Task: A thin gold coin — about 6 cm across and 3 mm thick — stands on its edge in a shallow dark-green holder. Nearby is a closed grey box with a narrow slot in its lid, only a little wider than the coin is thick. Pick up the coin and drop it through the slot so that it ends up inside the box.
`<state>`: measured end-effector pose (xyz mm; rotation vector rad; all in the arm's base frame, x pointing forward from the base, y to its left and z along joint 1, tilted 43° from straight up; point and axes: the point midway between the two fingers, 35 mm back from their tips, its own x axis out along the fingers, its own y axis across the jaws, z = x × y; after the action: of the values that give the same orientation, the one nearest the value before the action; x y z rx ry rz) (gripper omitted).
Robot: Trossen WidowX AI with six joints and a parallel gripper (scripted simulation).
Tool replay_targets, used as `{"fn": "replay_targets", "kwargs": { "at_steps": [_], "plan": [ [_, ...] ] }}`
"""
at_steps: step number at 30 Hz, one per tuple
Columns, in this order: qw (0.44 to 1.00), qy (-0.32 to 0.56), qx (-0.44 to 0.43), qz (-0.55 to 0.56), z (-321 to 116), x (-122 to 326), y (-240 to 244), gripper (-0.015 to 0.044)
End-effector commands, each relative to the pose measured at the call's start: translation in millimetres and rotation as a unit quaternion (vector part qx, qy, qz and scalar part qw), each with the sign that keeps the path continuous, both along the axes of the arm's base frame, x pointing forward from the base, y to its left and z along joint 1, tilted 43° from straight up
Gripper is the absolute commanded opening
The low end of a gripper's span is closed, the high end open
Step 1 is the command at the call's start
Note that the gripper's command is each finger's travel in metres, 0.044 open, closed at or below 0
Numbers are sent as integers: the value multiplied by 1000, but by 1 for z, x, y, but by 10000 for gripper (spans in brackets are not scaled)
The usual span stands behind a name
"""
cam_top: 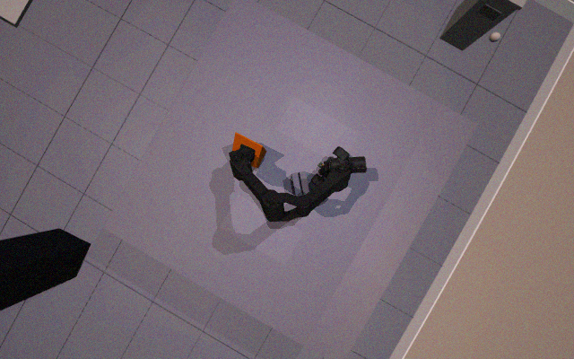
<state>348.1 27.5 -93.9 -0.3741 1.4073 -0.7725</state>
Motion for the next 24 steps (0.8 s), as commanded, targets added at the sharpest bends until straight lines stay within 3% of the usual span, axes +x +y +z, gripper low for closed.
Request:
{"fn": "replay_targets", "kwargs": {
  "at_steps": [1,24],
  "plan": [
    [1000,0,-2,2,-1,0,-1,0],
    [1000,0,0,3,23,4,23,0]
  ]
}}
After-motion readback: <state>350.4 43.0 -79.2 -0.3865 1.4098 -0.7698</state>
